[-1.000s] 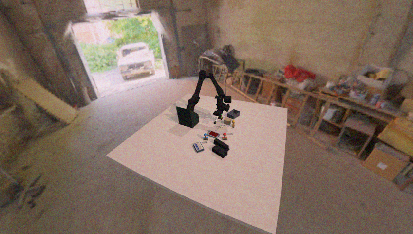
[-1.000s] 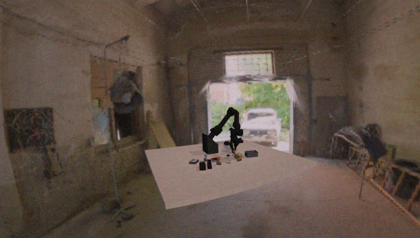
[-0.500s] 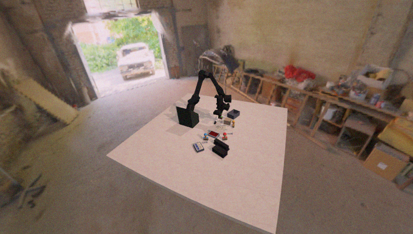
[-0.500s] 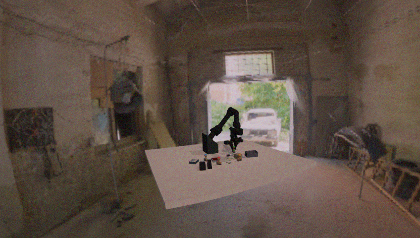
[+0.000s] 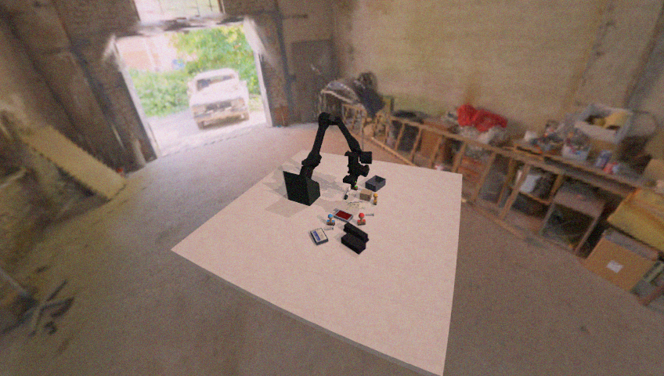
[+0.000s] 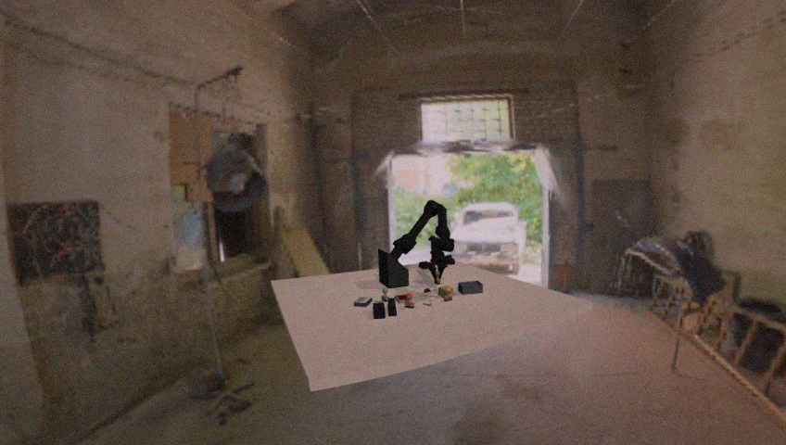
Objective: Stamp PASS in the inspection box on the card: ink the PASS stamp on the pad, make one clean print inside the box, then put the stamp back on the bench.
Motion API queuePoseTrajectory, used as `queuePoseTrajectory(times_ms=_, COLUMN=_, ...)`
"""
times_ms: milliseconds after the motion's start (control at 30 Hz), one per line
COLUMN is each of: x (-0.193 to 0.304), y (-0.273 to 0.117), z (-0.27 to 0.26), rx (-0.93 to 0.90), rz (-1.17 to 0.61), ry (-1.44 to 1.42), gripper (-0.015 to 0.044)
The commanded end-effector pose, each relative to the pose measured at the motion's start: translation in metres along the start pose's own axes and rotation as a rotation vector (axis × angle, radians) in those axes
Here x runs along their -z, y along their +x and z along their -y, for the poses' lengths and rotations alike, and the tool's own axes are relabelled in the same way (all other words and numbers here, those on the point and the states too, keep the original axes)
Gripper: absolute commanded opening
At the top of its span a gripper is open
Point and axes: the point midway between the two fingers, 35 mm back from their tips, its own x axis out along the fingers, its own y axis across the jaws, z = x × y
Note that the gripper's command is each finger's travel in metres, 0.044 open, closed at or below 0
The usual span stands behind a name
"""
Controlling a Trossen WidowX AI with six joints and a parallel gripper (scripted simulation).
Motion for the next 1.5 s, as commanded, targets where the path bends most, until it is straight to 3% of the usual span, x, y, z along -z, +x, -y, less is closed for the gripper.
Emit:
queuePoseTrajectory(times_ms=0, x=0.0, y=-0.002, z=-0.001, rx=-0.004, rz=0.0, ry=-0.004, gripper=0.0)
queuePoseTrajectory(times_ms=1033, x=0.001, y=-0.017, z=-0.001, rx=-0.01, rz=0.002, ry=-0.003, gripper=0.0)
queuePoseTrajectory(times_ms=1467, x=-0.024, y=-0.02, z=0.062, rx=0.025, rz=0.005, ry=-0.002, gripper=0.0)
